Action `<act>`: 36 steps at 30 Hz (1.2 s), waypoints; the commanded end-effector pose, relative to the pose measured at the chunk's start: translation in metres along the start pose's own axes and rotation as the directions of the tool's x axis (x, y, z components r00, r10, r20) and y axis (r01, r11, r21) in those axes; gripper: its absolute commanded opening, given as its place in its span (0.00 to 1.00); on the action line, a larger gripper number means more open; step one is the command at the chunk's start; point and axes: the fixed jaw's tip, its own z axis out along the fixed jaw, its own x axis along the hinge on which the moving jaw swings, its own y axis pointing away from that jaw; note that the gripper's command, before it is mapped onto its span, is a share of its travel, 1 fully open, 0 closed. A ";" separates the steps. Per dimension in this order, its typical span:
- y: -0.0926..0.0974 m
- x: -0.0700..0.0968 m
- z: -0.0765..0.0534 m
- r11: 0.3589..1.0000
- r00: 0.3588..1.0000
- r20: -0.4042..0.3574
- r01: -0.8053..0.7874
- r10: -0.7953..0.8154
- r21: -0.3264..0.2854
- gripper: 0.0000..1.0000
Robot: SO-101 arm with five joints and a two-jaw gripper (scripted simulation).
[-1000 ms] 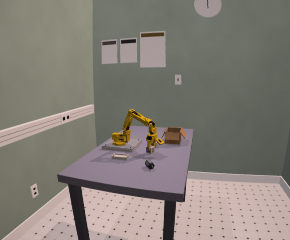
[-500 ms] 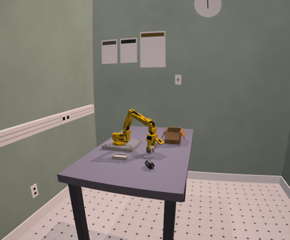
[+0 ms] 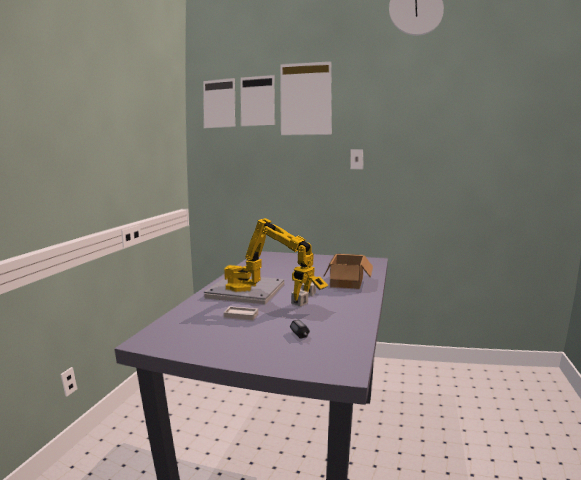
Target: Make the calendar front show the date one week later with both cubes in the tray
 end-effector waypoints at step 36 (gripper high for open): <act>0.000 -0.006 -0.039 0.999 0.977 0.210 0.035 -0.026 -0.039 0.00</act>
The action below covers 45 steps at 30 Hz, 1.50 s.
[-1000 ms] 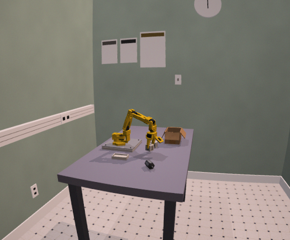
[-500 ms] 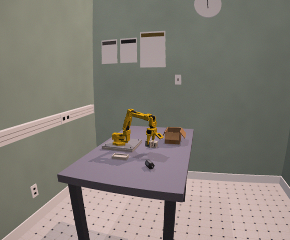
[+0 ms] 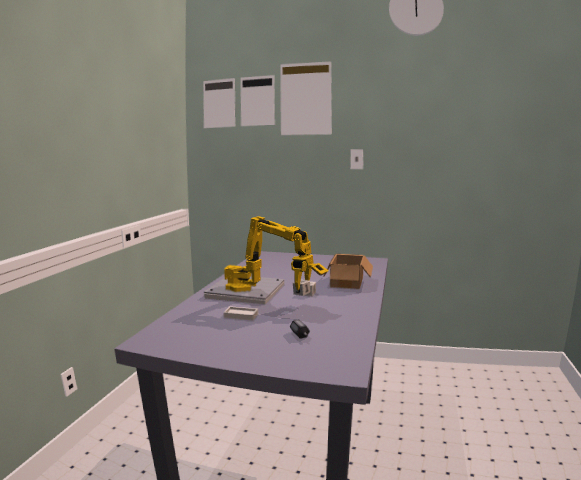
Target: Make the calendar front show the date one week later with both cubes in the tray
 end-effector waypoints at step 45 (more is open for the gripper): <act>-0.002 -0.005 0.003 0.992 0.791 0.609 0.113 -0.056 -0.056 0.00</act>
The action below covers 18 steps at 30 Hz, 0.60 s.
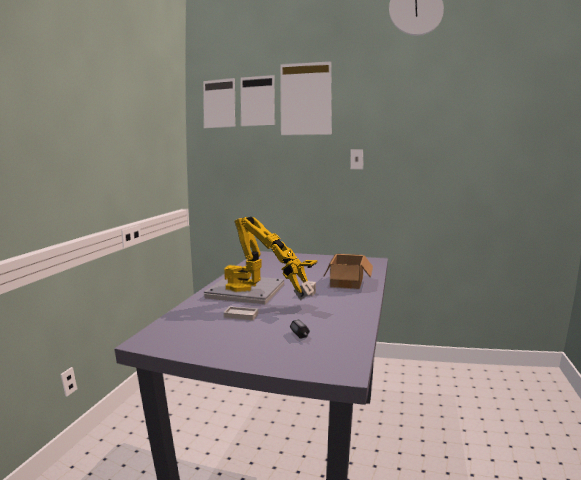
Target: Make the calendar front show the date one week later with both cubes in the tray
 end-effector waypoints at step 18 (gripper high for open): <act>-0.001 -0.003 0.000 1.000 0.992 0.125 0.016 -0.016 -0.006 0.00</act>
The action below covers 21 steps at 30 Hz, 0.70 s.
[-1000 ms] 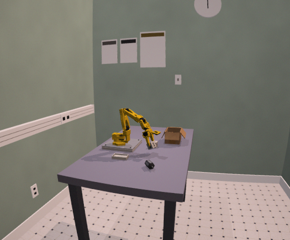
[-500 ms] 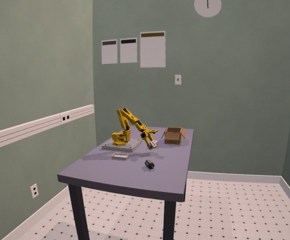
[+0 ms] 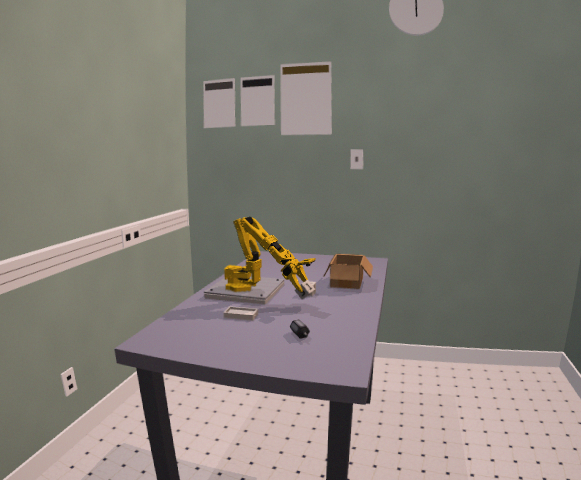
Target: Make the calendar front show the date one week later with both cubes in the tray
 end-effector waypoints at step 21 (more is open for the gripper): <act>-0.002 0.000 0.009 0.999 0.959 0.282 0.040 -0.036 -0.008 0.00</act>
